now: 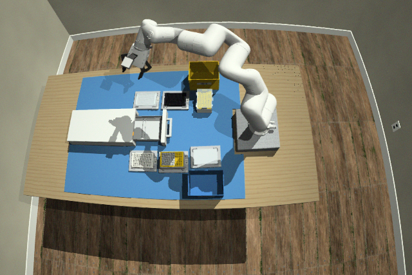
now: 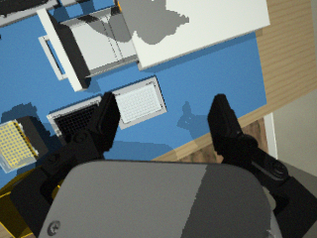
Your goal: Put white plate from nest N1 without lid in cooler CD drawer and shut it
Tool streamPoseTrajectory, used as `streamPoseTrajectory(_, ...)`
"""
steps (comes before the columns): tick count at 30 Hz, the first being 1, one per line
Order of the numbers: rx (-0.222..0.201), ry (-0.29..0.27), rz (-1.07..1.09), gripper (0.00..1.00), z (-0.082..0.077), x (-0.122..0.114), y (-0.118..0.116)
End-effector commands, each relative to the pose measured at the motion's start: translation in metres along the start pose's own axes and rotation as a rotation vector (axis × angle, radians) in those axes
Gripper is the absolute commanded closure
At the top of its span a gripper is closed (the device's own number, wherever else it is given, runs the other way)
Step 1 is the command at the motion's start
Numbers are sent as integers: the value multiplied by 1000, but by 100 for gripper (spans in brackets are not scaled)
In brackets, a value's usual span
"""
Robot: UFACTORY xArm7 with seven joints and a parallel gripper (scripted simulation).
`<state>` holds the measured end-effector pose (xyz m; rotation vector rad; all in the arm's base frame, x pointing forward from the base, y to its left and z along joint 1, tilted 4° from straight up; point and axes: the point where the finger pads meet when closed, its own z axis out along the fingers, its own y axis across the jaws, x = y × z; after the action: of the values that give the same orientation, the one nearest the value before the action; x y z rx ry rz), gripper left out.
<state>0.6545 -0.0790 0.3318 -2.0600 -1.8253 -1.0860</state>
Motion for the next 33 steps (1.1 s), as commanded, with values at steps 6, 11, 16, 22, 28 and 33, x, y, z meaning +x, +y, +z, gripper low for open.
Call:
streamPoseTrajectory(6, -4, -1, -3, 0, -2, 1, 1)
streamPoseTrajectory(11, -4, -1, -3, 0, -2, 1, 1)
streamPoseTrajectory(16, -4, -1, -3, 0, -2, 1, 1)
streamPoseTrajectory(22, 37, -48, 132, 0, 6, 12, -19)
streamPoseTrajectory(28, 72, -100, 258, 0, 15, 21, -41)
streamPoseTrajectory(33, 89, -132, 329, 0, 21, 26, -56)
